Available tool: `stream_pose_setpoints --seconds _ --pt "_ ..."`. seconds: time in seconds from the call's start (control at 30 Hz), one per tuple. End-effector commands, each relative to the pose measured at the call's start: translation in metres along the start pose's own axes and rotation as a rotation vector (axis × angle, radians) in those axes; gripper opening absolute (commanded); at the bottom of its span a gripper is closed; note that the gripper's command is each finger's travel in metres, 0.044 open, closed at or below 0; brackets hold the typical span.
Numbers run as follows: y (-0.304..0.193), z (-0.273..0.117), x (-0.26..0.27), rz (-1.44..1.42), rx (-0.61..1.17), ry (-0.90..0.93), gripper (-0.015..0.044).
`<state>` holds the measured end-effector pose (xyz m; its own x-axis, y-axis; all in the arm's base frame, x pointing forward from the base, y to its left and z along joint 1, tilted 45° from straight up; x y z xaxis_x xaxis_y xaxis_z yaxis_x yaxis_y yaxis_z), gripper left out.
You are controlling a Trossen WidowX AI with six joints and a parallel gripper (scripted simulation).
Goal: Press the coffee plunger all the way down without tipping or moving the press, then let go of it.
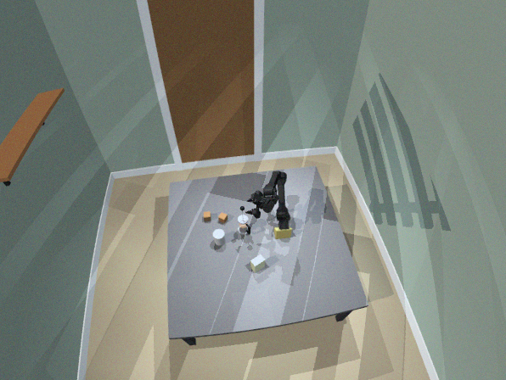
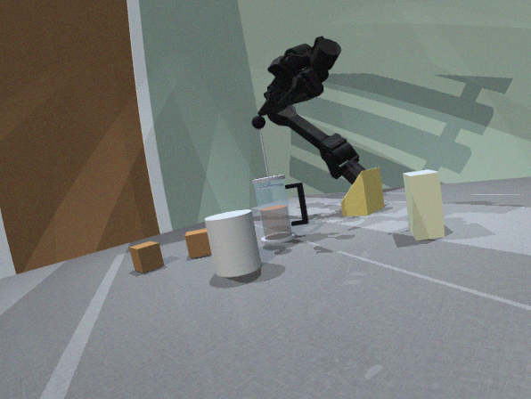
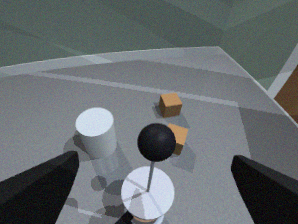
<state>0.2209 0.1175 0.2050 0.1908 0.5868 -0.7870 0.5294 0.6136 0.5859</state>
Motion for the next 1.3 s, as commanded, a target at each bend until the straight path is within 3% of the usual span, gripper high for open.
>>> stream_pose_setpoints --seconds 0.0,1.17,1.27 --pt "-0.003 0.004 -0.001 0.032 0.004 -0.008 0.044" --pt "-0.003 0.044 -0.002 0.032 0.003 -0.009 0.044" --pt "-0.003 0.044 -0.002 0.032 0.003 -0.009 0.0361"
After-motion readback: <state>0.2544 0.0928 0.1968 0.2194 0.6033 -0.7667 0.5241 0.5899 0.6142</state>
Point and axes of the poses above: the point midway between the two fingers, 35 mm back from their tips, its own z axis out along the fingers, its own x axis across the jaws, y = z × x, the point moved 1 cm from there along -z, back along the fingers, and after that the axes turned 8 degrees about -z, right-handed, at the moved point
